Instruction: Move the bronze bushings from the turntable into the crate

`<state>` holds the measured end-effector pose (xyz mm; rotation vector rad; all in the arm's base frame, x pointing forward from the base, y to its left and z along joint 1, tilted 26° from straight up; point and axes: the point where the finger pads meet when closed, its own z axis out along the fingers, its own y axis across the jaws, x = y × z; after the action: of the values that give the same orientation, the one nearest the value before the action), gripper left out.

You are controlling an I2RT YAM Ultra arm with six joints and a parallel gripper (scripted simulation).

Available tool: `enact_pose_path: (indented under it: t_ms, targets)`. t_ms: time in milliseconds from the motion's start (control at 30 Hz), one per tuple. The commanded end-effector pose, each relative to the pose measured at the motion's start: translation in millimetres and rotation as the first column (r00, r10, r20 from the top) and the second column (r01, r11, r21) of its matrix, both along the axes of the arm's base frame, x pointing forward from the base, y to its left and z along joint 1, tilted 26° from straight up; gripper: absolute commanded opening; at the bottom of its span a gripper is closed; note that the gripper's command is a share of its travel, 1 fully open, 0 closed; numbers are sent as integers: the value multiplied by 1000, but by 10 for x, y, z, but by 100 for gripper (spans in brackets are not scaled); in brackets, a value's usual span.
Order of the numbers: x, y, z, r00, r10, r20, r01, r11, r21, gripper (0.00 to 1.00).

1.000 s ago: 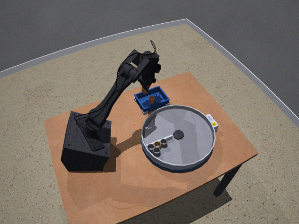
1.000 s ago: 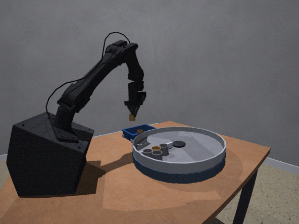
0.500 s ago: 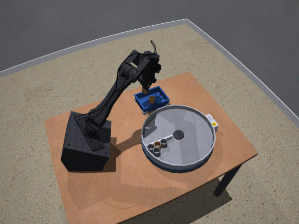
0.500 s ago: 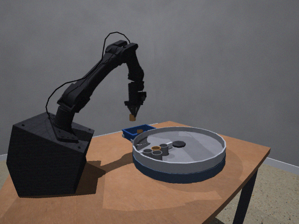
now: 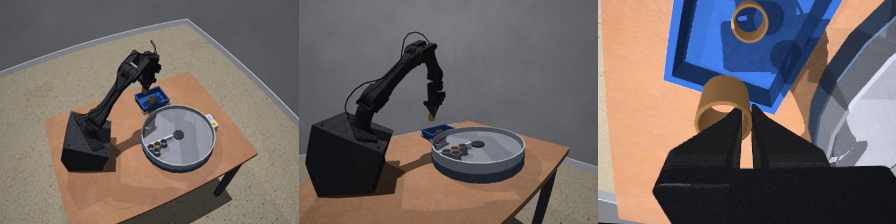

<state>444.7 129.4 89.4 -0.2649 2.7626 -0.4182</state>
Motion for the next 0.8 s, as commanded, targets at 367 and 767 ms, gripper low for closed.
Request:
enact_pose_path:
  t_ms: [367, 767]
  targets:
    - [-6, 61, 169, 999, 21, 42, -21, 1000, 19, 0]
    - [82, -108, -310, 1000, 6, 0, -6, 1000, 8, 0]
